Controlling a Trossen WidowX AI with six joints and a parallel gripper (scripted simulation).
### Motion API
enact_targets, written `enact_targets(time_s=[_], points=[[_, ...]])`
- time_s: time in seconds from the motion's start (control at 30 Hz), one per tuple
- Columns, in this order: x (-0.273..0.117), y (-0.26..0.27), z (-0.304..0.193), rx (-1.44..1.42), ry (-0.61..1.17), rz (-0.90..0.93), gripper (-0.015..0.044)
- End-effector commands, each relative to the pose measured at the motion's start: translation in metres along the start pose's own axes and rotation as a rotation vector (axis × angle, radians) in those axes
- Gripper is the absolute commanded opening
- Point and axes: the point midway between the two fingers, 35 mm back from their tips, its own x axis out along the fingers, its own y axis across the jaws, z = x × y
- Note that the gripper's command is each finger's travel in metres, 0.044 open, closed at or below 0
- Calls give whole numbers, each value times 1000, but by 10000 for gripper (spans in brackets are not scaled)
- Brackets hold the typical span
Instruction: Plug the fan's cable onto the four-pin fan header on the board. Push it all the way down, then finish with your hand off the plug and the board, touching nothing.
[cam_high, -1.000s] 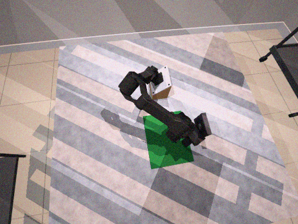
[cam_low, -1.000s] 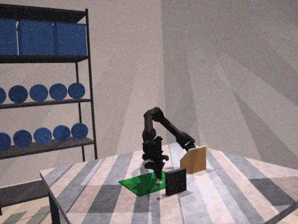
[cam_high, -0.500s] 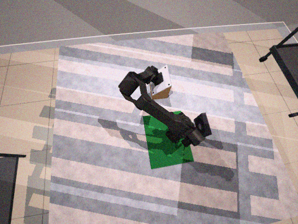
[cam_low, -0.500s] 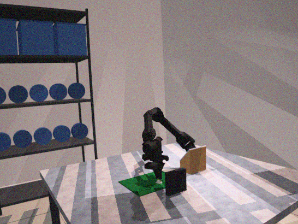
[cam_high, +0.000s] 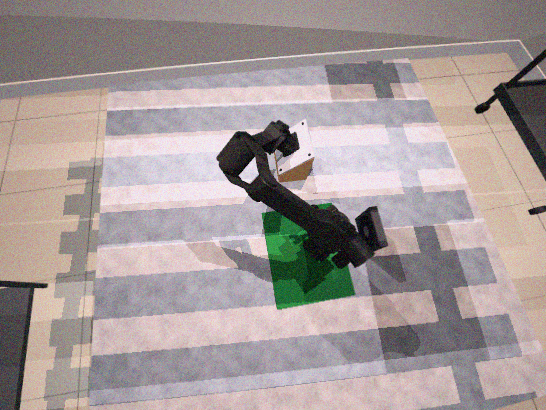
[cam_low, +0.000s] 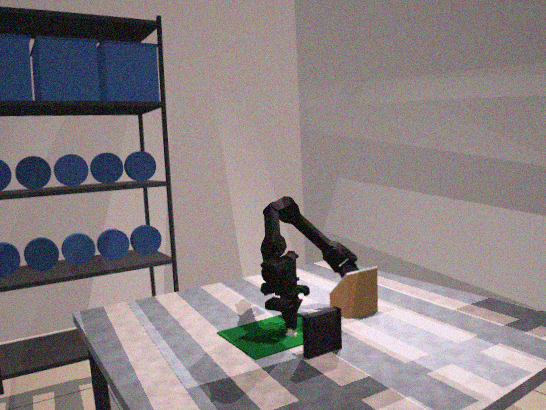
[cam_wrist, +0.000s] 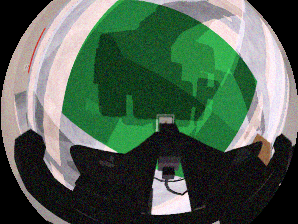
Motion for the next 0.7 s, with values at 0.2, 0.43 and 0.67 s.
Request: enact_targets(time_s=[0.2, 0.43, 0.67], points=[[2, -1, 0, -6, -4, -1, 0], [3, 0, 0, -6, -4, -1, 0], [8, 0, 0, -6, -4, -1, 0]])
